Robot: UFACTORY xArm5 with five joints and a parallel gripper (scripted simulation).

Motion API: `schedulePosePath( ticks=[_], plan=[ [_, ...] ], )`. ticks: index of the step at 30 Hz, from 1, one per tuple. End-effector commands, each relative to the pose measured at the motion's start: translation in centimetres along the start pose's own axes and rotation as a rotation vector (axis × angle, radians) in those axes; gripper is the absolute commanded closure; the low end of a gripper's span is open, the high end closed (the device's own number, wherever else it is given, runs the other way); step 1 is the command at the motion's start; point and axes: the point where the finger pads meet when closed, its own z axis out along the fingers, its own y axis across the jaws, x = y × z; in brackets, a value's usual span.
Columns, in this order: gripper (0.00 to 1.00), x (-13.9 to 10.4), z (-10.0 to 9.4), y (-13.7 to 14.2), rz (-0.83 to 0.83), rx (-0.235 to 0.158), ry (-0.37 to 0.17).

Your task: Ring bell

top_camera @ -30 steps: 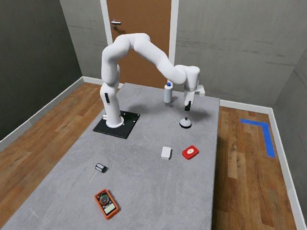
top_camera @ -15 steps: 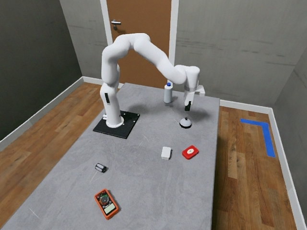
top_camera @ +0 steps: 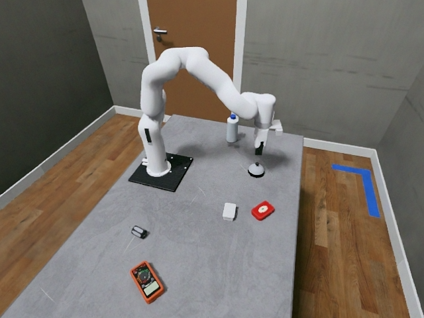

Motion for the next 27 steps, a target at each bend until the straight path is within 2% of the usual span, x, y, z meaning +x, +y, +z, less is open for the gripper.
schedulePosePath(
  ticks=[1, 27],
  plan=[
    [1.0, 0.2, 0.5, 0.0, 0.0, 0.0, 0.005],
    [1.0, 0.3, 4.2, 0.1, 0.0, 0.0, 0.005]
  ],
)
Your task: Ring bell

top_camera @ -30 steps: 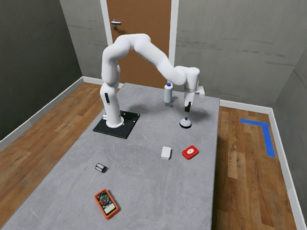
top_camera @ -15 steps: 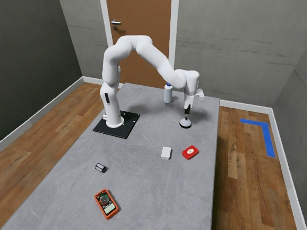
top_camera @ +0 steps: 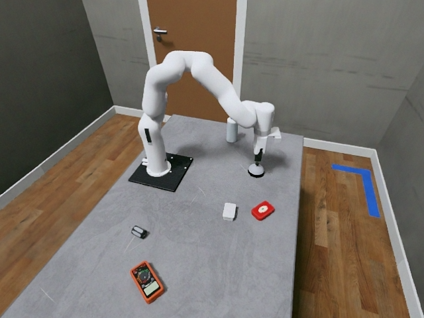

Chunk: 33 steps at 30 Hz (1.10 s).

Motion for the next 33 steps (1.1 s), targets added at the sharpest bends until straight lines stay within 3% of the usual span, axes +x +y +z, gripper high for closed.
schedulePosePath(
  ticks=[1, 33],
  plan=[
    [1.0, 0.16, 0.38, 0.01, 0.0, 0.0, 0.004],
    [1.0, 0.18, 1.13, 0.02, 0.0, 0.0, 0.003]
  ],
)
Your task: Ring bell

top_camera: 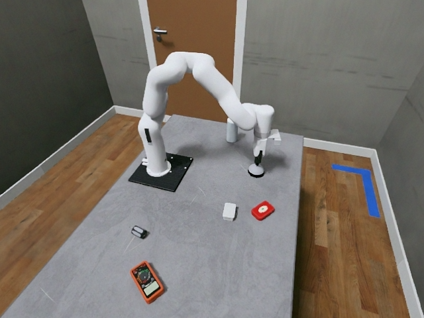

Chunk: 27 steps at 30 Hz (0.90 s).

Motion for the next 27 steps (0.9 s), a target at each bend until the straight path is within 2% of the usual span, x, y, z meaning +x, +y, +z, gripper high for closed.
schedulePosePath(
  ticks=[1, 8, 27],
  plan=[
    [1.0, 0.15, 0.1, 0.0, 0.0, 0.0, 0.002],
    [1.0, 0.15, 0.77, 0.01, 0.0, 0.0, -0.002],
    [1.0, 0.15, 0.9, 0.01, 0.0, 0.0, -0.003]
  ],
)
